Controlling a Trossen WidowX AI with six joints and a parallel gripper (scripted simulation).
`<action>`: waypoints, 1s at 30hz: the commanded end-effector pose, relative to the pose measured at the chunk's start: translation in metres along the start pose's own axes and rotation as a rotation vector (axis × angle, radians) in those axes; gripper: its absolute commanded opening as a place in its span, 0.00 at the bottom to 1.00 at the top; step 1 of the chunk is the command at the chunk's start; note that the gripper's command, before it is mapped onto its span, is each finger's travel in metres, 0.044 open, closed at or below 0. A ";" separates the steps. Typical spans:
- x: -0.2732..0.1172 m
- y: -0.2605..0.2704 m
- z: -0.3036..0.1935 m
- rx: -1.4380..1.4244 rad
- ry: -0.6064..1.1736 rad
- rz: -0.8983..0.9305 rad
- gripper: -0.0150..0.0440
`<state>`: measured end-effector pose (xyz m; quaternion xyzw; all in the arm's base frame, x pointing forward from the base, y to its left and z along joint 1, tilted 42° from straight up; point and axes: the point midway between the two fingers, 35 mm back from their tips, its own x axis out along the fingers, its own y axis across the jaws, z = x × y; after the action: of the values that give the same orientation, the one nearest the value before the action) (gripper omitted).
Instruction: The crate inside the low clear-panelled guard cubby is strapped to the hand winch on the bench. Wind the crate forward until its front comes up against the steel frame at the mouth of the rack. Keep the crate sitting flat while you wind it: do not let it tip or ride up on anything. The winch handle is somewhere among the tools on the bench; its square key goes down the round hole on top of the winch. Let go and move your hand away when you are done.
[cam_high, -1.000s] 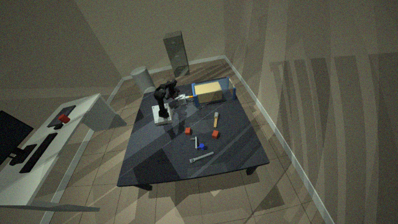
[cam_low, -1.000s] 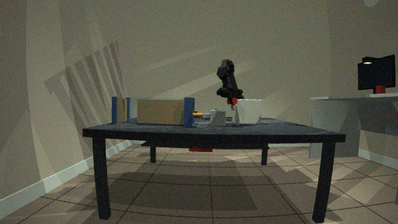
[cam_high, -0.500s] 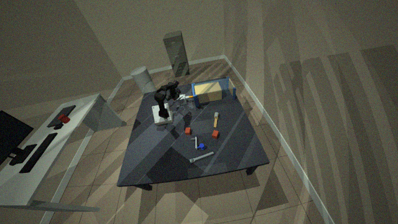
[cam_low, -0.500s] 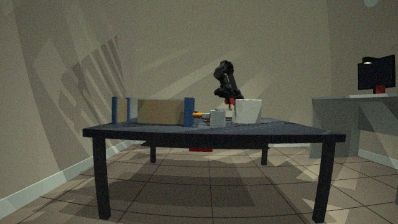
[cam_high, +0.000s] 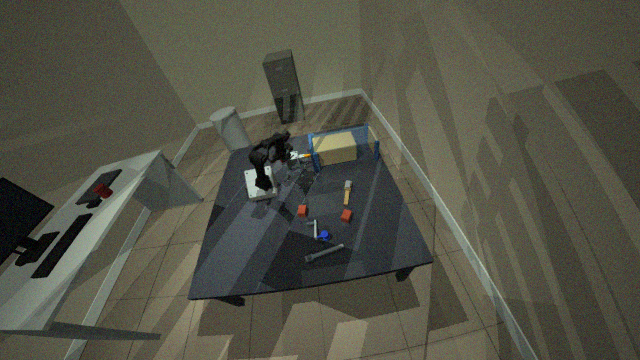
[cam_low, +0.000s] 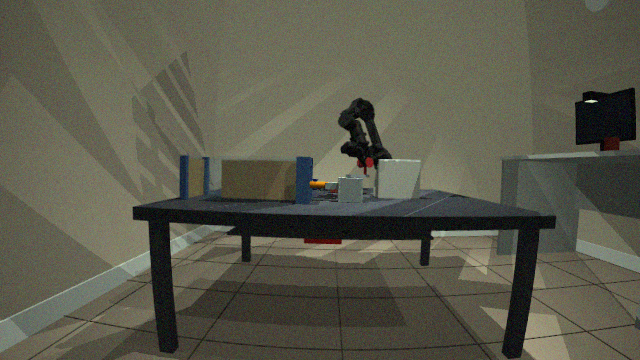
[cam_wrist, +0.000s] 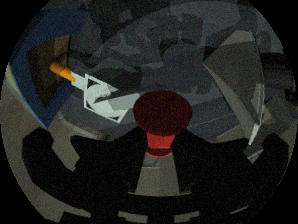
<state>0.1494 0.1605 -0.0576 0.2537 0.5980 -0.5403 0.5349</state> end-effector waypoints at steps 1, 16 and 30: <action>-0.006 0.006 0.017 0.016 -0.026 0.015 0.25; -0.015 0.019 0.036 0.017 -0.028 0.016 0.25; -0.023 0.035 0.051 0.018 -0.029 0.017 0.25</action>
<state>0.1886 0.1372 -0.0426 0.2537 0.5959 -0.5431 0.5344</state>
